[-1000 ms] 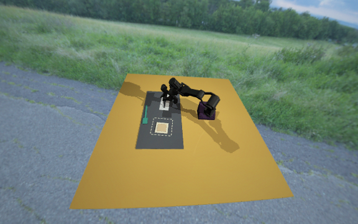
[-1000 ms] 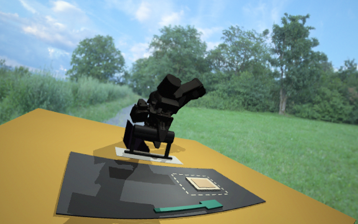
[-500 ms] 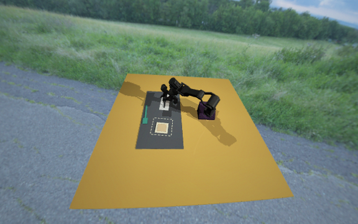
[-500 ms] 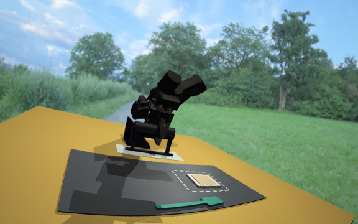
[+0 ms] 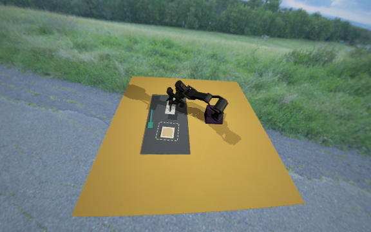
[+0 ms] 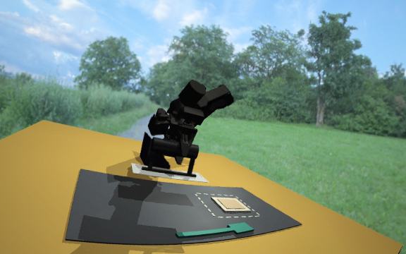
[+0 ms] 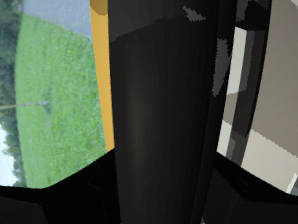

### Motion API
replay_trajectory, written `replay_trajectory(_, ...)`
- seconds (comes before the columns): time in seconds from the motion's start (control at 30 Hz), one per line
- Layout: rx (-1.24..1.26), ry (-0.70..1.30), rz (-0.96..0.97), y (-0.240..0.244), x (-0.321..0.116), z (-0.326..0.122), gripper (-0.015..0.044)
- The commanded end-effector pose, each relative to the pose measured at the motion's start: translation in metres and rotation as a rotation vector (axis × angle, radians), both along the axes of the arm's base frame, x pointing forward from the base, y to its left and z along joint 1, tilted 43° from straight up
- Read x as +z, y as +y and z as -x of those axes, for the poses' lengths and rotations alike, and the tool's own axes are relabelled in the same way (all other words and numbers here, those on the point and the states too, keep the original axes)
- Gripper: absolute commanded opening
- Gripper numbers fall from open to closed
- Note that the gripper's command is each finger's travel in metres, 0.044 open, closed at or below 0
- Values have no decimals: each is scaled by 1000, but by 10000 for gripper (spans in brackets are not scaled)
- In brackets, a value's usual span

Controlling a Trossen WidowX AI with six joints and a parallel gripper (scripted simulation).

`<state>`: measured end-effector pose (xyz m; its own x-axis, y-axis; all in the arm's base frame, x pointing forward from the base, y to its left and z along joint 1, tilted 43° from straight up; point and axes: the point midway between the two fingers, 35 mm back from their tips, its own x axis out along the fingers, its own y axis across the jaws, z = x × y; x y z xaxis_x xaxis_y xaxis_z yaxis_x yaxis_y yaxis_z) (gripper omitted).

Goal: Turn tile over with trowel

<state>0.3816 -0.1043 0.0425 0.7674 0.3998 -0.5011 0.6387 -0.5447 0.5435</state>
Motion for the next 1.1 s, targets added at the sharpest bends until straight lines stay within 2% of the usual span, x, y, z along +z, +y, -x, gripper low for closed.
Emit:
replay_trajectory(0.0, 0, 0, 0, 0, 0, 0, 0)
replay_trajectory(0.17, -14, 17, -4, -2, -3, -1, 0)
replay_trajectory(0.6, -310, 330, -52, -43, -59, -18, 0)
replay_trajectory(1.07, -660, 630, -44, -85, -121, -16, 0)
